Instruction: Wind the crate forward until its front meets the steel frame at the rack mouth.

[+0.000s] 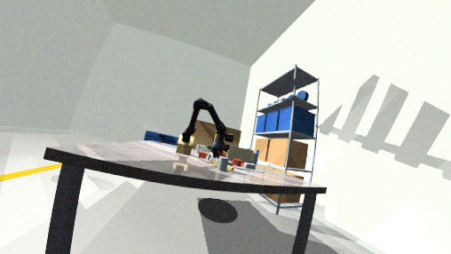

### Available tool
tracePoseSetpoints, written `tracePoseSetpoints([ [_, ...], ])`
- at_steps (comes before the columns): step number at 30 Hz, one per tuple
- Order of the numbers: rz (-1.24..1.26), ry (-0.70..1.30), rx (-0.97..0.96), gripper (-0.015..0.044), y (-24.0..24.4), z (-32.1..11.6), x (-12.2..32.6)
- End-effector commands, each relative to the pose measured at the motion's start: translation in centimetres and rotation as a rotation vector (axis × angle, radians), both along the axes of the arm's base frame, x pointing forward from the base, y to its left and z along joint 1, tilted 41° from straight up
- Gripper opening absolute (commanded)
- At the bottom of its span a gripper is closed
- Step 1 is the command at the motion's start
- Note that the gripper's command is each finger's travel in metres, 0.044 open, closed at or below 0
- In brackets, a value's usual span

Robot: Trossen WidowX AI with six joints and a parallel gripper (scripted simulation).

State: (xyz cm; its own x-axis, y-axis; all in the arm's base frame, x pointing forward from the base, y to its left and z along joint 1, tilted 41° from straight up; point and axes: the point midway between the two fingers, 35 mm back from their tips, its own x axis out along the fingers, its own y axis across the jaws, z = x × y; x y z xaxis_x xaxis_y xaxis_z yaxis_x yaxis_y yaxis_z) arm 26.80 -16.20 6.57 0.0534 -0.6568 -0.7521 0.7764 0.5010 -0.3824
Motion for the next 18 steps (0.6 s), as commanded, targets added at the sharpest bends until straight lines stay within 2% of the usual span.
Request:
tracePoseSetpoints([
  [1, -0.001, -0.001, 0.000, 0.0079, 0.0, 0.0, 0.0],
  [8, -0.001, -0.001, 0.000, 0.0032, 0.0, 0.0, 0.0],
  [9, -0.001, -0.001, 0.000, 0.0006, 0.0, 0.0, 0.0],
  [14, -0.001, -0.001, 0.002, 0.0000, 0.2, 0.2, 0.1],
  [18, -0.011, 0.013, 0.042, 0.0000, 4.0, 4.2, 0.5],
])
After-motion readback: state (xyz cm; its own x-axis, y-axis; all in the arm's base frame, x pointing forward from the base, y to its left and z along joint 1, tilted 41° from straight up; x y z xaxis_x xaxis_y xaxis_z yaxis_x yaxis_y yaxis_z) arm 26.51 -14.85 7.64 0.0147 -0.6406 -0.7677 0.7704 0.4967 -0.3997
